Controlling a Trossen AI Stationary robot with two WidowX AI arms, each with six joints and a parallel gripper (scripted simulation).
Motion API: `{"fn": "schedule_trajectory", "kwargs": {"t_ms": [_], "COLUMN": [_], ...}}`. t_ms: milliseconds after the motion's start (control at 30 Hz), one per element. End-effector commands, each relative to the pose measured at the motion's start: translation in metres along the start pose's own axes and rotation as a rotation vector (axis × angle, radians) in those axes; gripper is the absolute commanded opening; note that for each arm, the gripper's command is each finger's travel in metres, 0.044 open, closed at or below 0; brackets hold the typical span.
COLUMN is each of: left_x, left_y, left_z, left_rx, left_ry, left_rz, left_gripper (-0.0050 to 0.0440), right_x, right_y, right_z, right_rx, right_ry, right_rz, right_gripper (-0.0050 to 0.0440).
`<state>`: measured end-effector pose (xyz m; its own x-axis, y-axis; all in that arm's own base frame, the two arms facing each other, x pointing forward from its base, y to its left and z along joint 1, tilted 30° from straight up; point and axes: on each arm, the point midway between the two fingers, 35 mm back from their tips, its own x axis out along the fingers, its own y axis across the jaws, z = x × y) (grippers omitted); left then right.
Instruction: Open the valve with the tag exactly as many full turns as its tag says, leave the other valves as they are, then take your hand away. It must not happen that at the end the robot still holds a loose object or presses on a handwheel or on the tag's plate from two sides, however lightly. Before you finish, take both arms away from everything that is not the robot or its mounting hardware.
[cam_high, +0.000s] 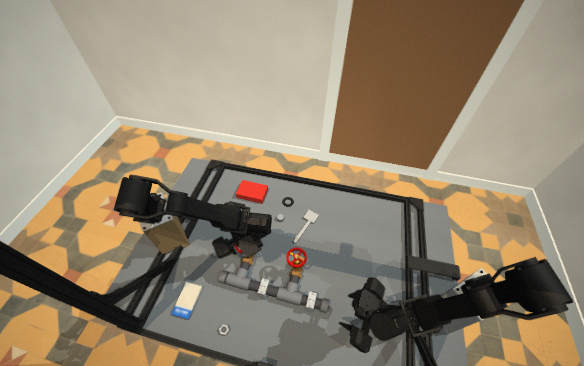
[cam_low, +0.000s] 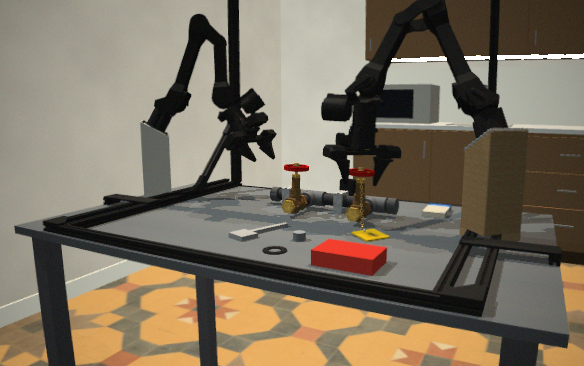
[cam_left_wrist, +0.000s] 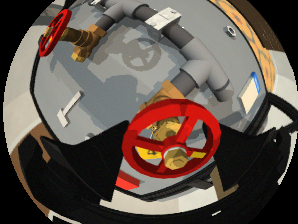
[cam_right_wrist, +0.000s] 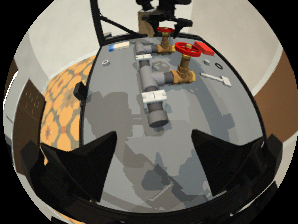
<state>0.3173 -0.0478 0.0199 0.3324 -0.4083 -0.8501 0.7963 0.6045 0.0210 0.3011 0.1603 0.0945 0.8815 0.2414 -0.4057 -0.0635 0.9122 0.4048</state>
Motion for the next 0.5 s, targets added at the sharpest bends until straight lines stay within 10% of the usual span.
{"fn": "schedule_trajectory", "kwargs": {"t_ms": [0, 200, 467], "left_x": [0.0002, 0.0002, 0.0002], "left_y": [-0.0001, -0.0001, -0.0001], "left_z": [-0.0001, -0.0001, -0.0001], "left_rx": [-0.003, -0.003, -0.003], "left_ry": [0.0, 0.0, 0.0], "left_rz": [0.0, 0.0, 0.0], "left_gripper": [0.028, 0.0232, 0.004], "right_x": [0.0, 0.0, 0.0], "right_y": [0.0, 0.0, 0.0], "right_z": [0.0, 0.0, 0.0], "right_rx": [0.0, 0.0, 0.0], "right_ry": [0.0, 0.0, 0.0], "right_rz": [0.0, 0.0, 0.0], "right_gripper": [0.04, 0.04, 0.04]}}
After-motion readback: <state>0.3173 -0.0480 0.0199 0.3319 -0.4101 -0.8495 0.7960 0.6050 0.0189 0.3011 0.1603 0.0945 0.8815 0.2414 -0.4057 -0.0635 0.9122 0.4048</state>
